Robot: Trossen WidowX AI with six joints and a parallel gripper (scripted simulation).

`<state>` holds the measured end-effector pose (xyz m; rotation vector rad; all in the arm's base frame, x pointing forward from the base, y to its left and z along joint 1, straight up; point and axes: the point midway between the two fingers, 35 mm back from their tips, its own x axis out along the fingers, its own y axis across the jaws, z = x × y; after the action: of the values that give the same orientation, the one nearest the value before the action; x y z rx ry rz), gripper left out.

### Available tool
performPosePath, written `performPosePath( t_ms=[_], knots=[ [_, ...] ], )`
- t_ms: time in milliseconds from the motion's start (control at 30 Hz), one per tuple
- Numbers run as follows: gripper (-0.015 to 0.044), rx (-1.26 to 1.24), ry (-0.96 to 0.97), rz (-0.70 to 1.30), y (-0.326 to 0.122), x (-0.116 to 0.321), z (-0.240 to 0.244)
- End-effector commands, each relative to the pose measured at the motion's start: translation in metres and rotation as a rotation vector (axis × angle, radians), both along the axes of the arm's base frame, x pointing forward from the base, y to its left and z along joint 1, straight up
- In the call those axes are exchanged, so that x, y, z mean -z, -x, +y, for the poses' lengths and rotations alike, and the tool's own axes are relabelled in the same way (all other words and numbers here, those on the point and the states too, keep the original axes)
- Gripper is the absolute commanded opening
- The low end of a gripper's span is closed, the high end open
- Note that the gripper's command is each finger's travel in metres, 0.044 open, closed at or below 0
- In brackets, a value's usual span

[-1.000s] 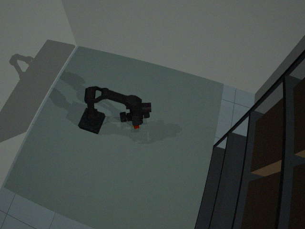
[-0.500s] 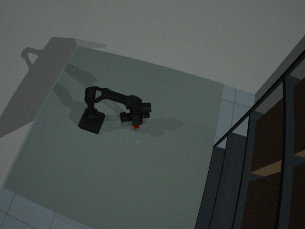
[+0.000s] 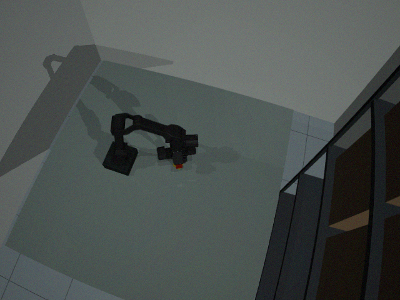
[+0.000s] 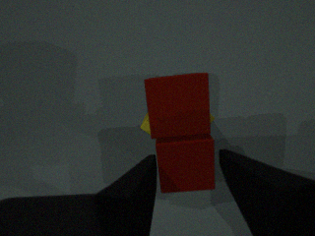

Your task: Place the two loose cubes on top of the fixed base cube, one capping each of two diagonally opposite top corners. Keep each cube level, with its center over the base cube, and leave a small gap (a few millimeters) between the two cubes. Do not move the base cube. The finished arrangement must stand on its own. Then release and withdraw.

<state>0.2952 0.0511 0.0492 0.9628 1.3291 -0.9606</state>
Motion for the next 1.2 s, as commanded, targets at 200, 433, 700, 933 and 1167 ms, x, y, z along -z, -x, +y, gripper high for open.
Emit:
performPosePath(
  t_ms=[200,433,700,933,1167],
  knots=[
    [0.0205,0.0,-0.002,-0.009,-0.002,-0.014,0.0],
    [0.0205,0.0,-0.002,-0.009,-0.002,-0.021,0.0],
    [0.0205,0.0,-0.002,-0.009,-0.001,-0.03,0.0],
    [0.0205,0.0,-0.002,-0.009,-0.001,-0.037,0.001],
    [0.0205,0.0,-0.002,-0.009,-0.001,-0.045,0.001]
  ],
)
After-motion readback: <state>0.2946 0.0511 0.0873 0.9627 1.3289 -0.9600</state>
